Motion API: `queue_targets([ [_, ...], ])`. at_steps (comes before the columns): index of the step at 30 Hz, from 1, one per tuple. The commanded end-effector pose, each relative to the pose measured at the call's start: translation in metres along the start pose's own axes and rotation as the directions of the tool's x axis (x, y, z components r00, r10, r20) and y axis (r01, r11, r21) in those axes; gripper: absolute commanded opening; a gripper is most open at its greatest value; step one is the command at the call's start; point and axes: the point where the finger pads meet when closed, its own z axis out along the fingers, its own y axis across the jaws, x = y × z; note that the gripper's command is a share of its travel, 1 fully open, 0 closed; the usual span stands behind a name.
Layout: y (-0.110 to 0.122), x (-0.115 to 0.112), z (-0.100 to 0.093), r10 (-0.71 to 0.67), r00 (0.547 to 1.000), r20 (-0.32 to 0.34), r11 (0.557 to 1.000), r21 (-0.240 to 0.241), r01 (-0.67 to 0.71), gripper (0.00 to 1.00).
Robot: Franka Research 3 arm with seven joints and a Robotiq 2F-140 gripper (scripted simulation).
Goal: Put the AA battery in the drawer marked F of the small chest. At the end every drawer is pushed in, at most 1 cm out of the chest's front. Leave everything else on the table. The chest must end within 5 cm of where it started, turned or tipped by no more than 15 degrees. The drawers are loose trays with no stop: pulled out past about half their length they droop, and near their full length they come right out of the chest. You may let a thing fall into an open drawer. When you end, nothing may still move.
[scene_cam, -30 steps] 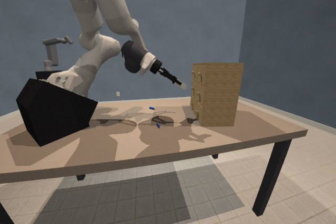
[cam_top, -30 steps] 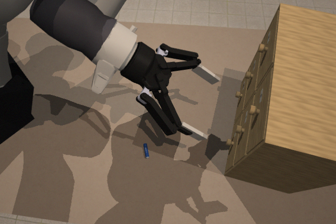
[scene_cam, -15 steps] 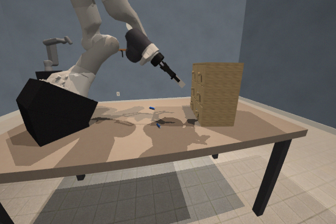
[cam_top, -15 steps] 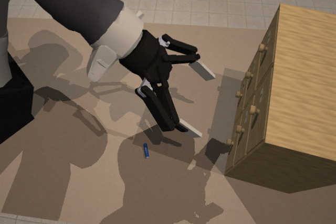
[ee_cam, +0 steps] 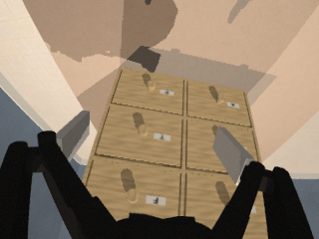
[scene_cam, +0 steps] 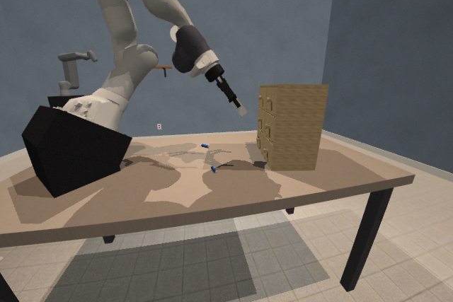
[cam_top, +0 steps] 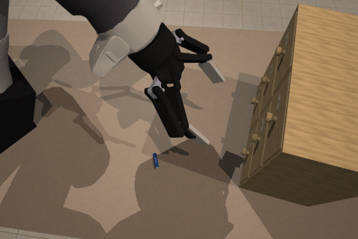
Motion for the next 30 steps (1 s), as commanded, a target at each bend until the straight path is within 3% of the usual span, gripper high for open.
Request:
queue_targets([
  [1, 0.011, 0.016, 0.003, 0.032, 0.995, -0.090, 0.999, -0.037, -0.035, 1.00],
  [2, 0.011, 0.015, -0.001, 0.028, 0.991, -0.132, 0.999, -0.039, -0.033, 1.00],
  [5, 0.011, 0.015, -0.001, 0.028, 0.991, -0.132, 0.999, -0.039, -0.033, 1.00],
  [6, 0.010, 0.017, -0.006, 0.026, 0.984, -0.177, 0.999, -0.038, -0.034, 1.00],
  [8, 0.010, 0.017, -0.006, 0.026, 0.984, -0.177, 0.999, -0.038, -0.034, 1.00],
  [9, 0.010, 0.021, -0.010, 0.027, 0.975, -0.222, 0.999, -0.035, -0.036, 1.00],
  [12, 0.010, 0.021, -0.010, 0.027, 0.975, -0.222, 0.999, -0.035, -0.036, 1.00],
  [13, 0.010, 0.020, -0.015, 0.023, 0.964, -0.265, 0.999, -0.039, -0.035, 1.00],
  [15, 0.010, 0.020, -0.015, 0.023, 0.964, -0.265, 0.999, -0.039, -0.035, 1.00],
  [16, 0.010, 0.020, -0.021, 0.021, 0.951, -0.308, 0.999, -0.039, -0.035, 1.00],
  [19, 0.010, 0.020, -0.021, 0.021, 0.951, -0.308, 0.999, -0.039, -0.035, 1.00],
  [20, 0.010, 0.022, -0.027, 0.021, 0.936, -0.350, 0.999, -0.036, -0.035, 1.00],
  [22, 0.010, 0.022, -0.027, 0.021, 0.936, -0.350, 0.999, -0.036, -0.035, 1.00],
  [23, 0.010, 0.022, -0.032, 0.017, 0.921, -0.390, 0.999, -0.039, -0.035, 1.00],
  [25, 0.010, 0.022, -0.032, 0.017, 0.921, -0.390, 0.999, -0.039, -0.035, 1.00],
  [26, 0.010, 0.023, -0.036, 0.015, 0.904, -0.427, 0.999, -0.039, -0.035, 1.00],
  [30, 0.010, 0.024, -0.041, 0.014, 0.888, -0.461, 0.999, -0.038, -0.036, 1.00],
])
